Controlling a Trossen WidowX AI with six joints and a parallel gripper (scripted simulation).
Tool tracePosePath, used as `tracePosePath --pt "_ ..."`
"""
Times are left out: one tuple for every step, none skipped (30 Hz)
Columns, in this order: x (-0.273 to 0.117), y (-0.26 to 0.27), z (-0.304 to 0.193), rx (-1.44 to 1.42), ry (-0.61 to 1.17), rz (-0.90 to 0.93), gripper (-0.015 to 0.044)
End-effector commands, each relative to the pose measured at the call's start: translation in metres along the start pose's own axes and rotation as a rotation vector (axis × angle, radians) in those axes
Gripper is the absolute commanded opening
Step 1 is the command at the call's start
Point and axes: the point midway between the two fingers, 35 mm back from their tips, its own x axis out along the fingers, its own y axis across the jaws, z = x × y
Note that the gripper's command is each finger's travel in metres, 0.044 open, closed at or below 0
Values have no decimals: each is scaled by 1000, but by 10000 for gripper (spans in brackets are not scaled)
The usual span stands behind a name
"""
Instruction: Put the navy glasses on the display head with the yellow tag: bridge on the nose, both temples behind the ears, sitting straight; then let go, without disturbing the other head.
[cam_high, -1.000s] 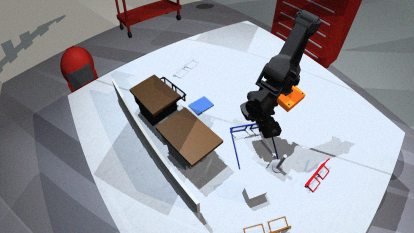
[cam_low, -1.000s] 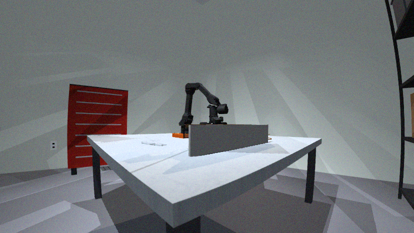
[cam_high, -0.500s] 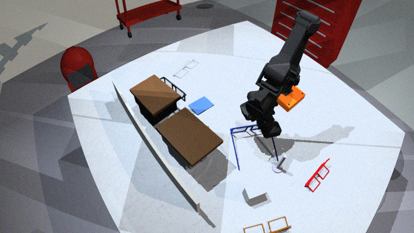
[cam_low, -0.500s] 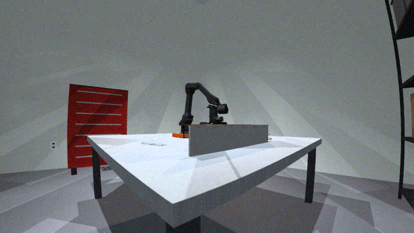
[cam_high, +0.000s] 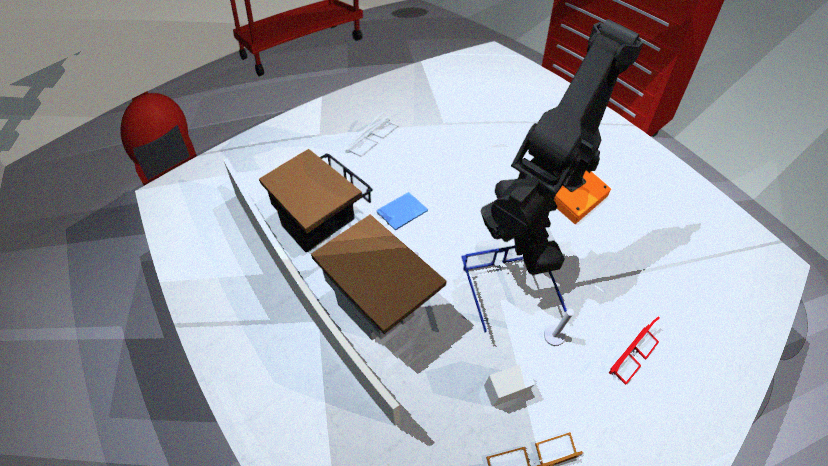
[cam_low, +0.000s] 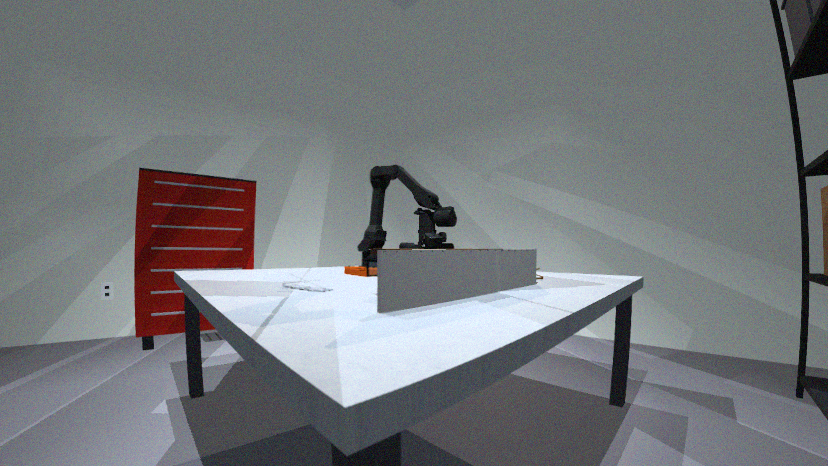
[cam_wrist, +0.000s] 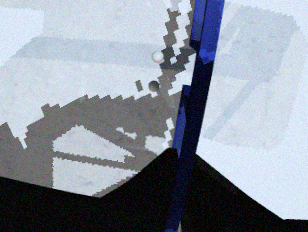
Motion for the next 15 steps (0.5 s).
tracePosePath --pt "-19 3 4 0 -8 6 0" --pt "-25 3 4 0 -8 6 0" --pt "-31 4 4 0 -8 5 0" --pt "-36 4 4 1 -8 5 0" --pt "-42 4 4 1 -8 5 0" --pt "-47 4 4 1 -8 5 0" --pt "-52 4 4 2 -8 4 0" --pt "-58 4 4 2 -8 4 0" --pt "-63 4 4 2 -8 4 0" --pt "-67 4 4 2 -8 4 0" --pt "-72 4 4 3 -8 3 0" --pt "-77 4 4 3 -8 3 0" --pt "-82 4 3 3 -8 3 0" --pt "-87 4 3 3 -8 3 0" --pt "-90 4 3 4 -8 3 0"
